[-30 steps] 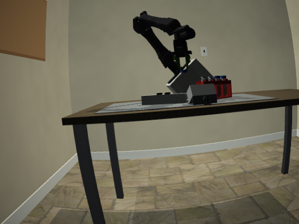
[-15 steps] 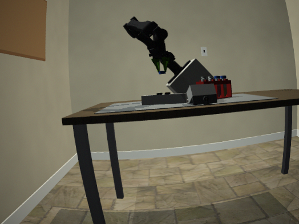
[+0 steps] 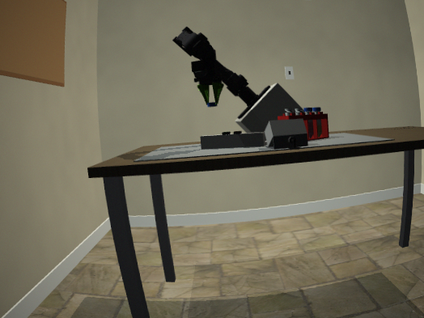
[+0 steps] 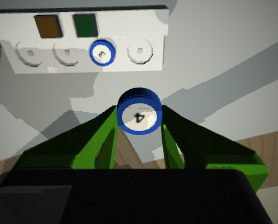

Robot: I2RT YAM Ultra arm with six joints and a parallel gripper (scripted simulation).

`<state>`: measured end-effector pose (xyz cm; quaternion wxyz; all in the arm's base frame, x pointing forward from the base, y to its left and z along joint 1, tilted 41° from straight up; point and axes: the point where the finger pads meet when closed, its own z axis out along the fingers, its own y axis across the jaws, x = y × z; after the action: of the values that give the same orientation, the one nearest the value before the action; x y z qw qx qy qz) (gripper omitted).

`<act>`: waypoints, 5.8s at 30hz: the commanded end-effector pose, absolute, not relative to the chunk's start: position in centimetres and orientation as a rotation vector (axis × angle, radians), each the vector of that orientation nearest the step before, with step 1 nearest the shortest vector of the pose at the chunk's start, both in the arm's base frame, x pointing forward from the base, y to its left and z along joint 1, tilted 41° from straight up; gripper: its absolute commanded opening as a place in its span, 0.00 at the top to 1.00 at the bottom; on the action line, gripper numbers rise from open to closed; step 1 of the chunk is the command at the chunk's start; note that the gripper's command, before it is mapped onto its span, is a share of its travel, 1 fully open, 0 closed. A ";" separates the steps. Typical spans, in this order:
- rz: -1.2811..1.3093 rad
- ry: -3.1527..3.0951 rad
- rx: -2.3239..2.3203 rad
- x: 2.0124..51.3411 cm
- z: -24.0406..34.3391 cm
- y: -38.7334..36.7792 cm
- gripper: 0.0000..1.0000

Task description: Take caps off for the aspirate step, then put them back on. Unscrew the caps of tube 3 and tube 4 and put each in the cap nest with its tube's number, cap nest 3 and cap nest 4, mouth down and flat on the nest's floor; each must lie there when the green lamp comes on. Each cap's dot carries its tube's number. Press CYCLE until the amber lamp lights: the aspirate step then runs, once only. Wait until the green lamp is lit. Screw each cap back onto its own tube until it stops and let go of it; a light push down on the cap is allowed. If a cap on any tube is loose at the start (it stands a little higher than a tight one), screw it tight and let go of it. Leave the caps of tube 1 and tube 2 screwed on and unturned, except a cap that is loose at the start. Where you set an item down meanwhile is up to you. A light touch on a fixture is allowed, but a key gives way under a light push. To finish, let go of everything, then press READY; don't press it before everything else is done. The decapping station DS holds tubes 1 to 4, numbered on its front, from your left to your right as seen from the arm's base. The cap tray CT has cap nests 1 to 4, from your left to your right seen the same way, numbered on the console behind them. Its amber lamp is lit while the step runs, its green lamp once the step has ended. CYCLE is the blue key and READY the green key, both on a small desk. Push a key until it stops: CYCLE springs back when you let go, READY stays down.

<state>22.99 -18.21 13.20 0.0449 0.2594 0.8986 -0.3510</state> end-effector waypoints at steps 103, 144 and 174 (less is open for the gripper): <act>-1.078 2.755 0.751 22.0 3.2 -27.4 0.53; -1.075 2.756 0.751 23.3 13.5 -18.3 0.53; -1.131 3.008 0.095 36.1 0.2 -10.5 1.00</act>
<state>34.57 -11.61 0.55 -0.0576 0.0171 0.9344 -0.3510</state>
